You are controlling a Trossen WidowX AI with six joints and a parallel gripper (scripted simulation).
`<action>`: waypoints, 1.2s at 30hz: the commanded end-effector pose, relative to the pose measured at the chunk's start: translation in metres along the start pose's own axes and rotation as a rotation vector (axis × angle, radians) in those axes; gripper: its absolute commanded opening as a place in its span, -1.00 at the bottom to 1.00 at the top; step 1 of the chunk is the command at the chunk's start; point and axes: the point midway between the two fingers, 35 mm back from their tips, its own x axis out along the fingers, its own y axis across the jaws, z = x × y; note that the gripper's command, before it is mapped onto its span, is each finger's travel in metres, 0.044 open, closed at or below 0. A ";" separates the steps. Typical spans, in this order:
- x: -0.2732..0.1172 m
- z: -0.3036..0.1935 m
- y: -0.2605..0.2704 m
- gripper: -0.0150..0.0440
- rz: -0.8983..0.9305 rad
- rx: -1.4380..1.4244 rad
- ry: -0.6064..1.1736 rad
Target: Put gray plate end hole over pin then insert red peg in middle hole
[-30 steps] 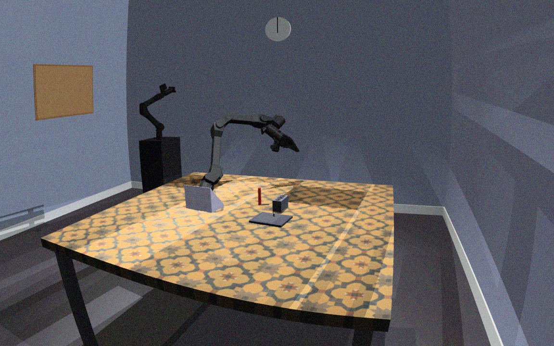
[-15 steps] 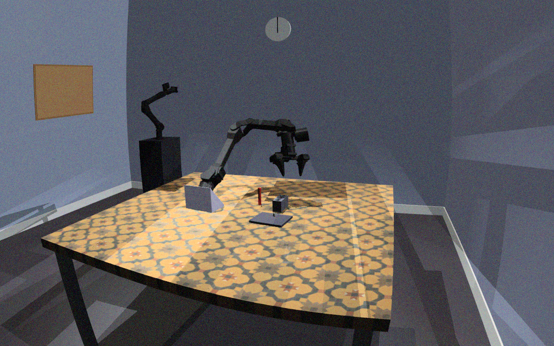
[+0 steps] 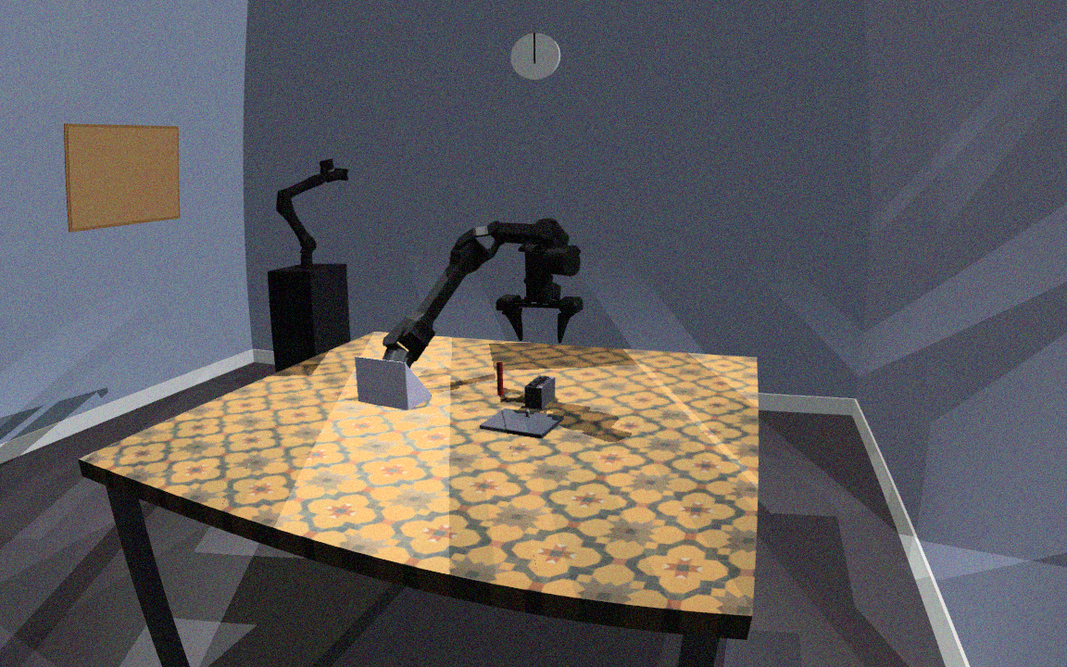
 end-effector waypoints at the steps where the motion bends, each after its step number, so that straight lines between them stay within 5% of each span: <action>1: 0.018 0.001 -0.001 1.00 0.007 0.011 -0.007; 5: 0.062 0.002 0.001 1.00 0.016 0.009 0.004; 36: 0.112 0.004 0.002 1.00 0.016 0.009 0.004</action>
